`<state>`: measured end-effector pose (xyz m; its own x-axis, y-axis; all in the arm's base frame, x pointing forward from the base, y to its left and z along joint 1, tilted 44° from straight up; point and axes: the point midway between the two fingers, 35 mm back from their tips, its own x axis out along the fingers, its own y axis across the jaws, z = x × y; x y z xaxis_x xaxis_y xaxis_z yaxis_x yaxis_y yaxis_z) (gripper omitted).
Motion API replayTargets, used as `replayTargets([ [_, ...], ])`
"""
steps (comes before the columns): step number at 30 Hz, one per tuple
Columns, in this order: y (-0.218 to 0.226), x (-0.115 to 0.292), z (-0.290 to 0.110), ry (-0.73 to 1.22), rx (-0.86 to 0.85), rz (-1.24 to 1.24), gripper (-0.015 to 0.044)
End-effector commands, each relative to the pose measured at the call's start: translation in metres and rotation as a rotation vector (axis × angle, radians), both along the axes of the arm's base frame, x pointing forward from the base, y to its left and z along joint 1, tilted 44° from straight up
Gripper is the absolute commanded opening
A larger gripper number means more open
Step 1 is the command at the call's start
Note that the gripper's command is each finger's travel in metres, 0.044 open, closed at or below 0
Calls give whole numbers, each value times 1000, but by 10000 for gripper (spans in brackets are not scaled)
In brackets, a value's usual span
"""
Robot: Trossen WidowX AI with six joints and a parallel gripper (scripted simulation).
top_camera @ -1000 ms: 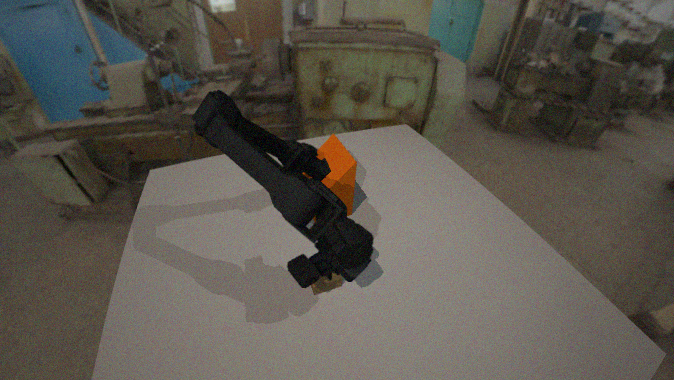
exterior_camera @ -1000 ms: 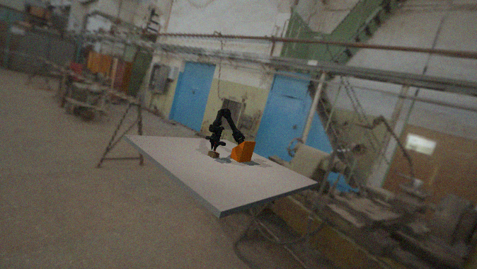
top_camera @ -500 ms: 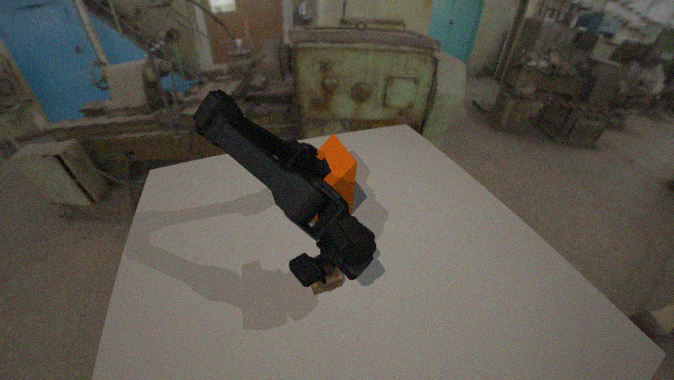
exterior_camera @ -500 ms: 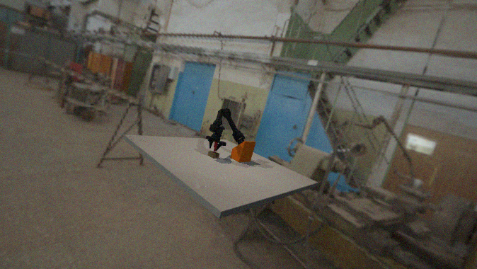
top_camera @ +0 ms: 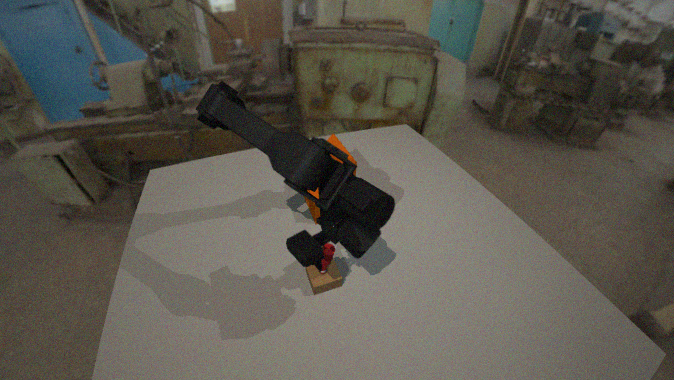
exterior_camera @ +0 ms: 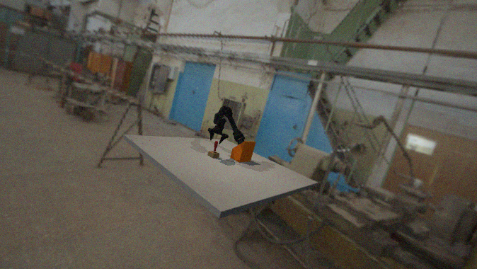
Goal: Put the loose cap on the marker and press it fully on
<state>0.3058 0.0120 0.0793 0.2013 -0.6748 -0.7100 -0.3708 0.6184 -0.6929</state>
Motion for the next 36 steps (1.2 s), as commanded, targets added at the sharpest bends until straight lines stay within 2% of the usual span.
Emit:
replayTargets([
  [1, 0, -3, 5, 0, 2, -29, 414],
  [7, 13, -24, 29, -133, 41, -308, 256],
  [17, 14, -25, 30, -138, 41, -318, 0],
  [36, 5, -24, 21, -138, 41, -318, 0],
])
